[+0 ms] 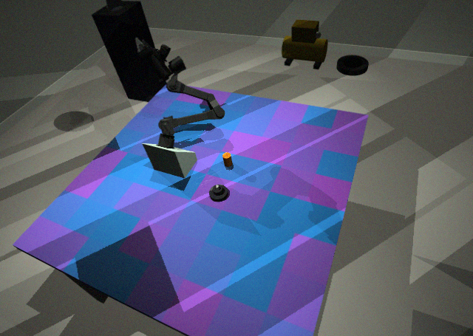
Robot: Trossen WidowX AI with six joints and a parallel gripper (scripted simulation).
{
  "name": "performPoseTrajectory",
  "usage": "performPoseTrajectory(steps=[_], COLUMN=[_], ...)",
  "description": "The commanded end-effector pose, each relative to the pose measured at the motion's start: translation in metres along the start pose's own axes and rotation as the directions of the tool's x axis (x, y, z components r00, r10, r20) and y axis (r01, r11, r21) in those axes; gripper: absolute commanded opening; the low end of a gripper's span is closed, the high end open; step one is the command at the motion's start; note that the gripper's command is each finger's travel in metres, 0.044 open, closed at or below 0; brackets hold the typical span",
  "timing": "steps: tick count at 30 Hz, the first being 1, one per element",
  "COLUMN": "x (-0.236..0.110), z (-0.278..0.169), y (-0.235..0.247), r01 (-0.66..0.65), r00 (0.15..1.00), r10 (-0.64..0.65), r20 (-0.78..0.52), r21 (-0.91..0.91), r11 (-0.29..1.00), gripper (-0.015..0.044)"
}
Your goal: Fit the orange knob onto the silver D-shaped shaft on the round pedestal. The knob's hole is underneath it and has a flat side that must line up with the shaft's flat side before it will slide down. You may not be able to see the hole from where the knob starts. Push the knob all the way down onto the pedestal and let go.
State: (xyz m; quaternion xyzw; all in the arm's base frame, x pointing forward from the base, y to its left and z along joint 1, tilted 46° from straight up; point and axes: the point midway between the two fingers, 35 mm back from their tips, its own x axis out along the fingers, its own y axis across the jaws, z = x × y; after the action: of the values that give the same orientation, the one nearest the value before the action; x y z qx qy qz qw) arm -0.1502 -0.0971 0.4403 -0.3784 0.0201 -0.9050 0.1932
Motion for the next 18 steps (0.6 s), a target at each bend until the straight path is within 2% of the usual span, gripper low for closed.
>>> performPoseTrajectory(steps=[1, 4, 9, 14, 18], x=[0.000, 0.005, 0.006, -0.017, -0.051], z=[0.000, -0.010, -0.035, -0.044, -0.042], y=[0.000, 0.020, 0.095, 0.171, 0.224], r01=[0.000, -0.089, -0.402, -0.679, -0.847], r00=[1.000, 0.995, 0.907, 0.721, 0.521], r10=[0.000, 0.089, 0.396, 0.667, 0.833], r20=[0.000, -0.043, -0.146, -0.188, -0.187], r21=[0.000, -0.007, -0.014, 0.001, 0.010], r11=[1.000, 0.996, 0.915, 0.734, 0.532], gripper=[0.0426, 0.0440, 0.0440, 0.0440, 0.0440])
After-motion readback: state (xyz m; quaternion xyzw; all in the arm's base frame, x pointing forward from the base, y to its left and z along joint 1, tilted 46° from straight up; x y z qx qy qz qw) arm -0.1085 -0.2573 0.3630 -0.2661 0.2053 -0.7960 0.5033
